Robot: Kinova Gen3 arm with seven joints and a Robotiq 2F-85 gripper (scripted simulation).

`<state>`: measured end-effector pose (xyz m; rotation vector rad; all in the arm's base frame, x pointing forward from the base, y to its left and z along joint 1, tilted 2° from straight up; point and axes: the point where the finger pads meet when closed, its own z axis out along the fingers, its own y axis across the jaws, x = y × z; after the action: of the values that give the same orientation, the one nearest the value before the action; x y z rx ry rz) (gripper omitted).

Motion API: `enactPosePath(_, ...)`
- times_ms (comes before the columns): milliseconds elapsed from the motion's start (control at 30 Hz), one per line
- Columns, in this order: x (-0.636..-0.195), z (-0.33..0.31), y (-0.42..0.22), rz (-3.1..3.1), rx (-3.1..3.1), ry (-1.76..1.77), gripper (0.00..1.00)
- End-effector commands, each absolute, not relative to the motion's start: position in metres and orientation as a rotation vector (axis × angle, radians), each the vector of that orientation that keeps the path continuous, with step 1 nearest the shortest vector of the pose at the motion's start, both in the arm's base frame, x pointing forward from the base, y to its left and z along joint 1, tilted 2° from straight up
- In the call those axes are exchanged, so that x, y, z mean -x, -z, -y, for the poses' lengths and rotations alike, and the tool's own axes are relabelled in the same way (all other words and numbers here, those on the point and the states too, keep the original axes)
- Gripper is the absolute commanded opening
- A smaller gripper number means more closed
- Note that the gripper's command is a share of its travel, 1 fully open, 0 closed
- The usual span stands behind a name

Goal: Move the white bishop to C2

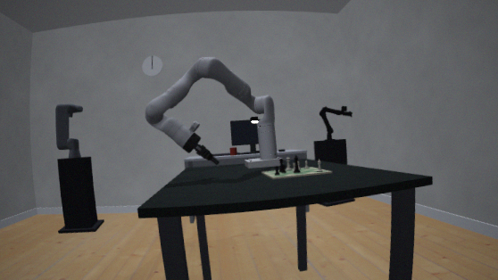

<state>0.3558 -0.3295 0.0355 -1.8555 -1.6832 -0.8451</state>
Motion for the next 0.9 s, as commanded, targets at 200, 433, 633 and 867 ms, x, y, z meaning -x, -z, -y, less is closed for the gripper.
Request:
enactPosePath(200,-0.357,0.330,-0.084,1.689,1.858,0.846,1.00)
enactPosePath(433,-0.356,0.329,-0.117,1.689,1.858,0.846,1.00)
enactPosePath(633,-0.356,0.329,-0.122,1.689,1.858,0.846,1.00)
enactPosePath(867,-0.361,0.323,-0.119,1.706,1.849,0.821,1.00)
